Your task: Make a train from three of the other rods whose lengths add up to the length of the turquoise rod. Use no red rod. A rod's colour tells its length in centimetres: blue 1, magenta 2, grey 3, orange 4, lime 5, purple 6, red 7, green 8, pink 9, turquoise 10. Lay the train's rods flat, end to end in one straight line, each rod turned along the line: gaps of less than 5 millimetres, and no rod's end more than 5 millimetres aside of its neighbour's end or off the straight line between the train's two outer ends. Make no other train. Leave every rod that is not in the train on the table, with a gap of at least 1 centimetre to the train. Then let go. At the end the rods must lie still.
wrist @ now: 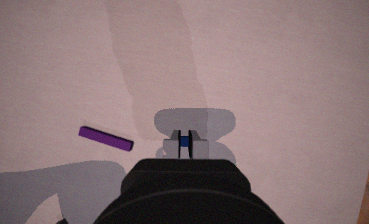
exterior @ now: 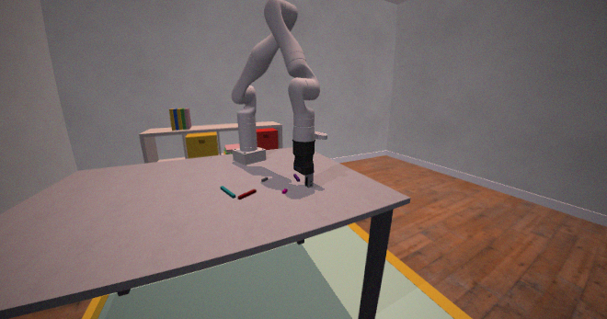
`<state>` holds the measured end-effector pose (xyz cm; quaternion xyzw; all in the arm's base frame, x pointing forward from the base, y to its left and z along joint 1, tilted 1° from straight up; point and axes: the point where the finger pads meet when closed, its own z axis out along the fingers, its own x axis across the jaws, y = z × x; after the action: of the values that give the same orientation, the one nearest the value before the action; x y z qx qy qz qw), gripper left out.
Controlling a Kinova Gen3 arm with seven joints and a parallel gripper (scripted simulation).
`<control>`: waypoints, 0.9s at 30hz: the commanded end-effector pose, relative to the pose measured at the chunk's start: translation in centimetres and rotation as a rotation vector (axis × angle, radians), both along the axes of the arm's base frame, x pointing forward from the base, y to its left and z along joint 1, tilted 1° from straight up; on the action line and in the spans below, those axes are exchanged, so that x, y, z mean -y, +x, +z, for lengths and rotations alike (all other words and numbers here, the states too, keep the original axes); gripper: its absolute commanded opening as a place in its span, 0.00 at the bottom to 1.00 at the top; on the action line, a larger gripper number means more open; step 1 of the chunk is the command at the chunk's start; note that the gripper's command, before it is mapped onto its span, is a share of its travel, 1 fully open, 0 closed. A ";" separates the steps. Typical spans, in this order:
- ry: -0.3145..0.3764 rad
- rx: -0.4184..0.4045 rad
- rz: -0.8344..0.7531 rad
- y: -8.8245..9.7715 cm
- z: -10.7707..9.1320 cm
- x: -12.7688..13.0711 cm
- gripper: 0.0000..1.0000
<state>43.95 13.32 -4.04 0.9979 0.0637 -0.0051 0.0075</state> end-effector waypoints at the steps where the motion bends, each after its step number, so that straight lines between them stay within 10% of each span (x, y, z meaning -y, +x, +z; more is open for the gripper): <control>1: 0.006 0.004 -0.007 0.0 -0.1 -0.2 0.24; 20: 0.006 0.004 -0.007 0.0 0.1 -0.2 0.24; 27: 0.010 0.011 -0.006 0.3 3.6 -0.4 0.24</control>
<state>43.89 13.49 -2.47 0.9980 0.0636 -0.0050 0.0048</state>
